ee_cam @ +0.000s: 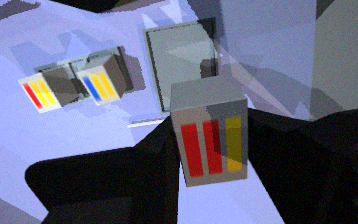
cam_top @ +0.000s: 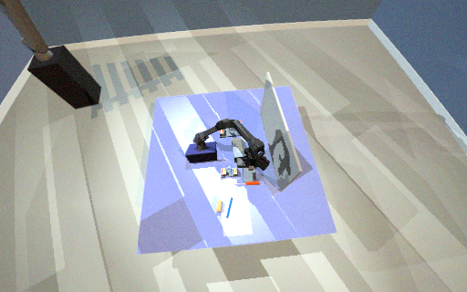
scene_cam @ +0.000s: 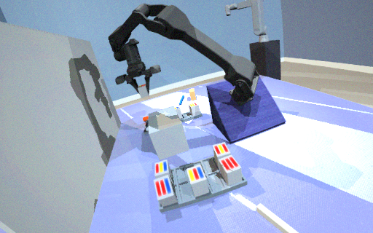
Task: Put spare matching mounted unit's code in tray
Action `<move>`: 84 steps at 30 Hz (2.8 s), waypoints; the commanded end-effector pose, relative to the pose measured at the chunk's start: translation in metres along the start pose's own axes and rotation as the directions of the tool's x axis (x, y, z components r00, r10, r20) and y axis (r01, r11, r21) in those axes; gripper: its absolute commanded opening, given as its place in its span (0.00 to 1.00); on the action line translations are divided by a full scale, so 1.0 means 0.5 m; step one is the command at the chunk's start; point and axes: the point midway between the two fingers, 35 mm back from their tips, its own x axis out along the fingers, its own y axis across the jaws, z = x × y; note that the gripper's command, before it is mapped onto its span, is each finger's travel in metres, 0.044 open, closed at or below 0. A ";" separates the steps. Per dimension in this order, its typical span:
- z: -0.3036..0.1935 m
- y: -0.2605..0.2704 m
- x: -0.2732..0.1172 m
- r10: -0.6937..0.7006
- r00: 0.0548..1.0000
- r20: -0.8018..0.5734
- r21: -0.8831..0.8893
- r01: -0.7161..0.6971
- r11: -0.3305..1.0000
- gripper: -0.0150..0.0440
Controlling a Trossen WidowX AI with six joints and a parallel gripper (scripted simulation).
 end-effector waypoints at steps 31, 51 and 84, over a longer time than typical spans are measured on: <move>-0.003 -0.007 0.060 -0.002 1.000 0.003 0.004 0.002 1.000 0.25; -0.004 -0.010 0.096 -0.002 1.000 0.003 0.004 0.002 1.000 0.25; -0.003 -0.010 0.153 -0.003 1.000 0.004 0.004 0.003 1.000 0.25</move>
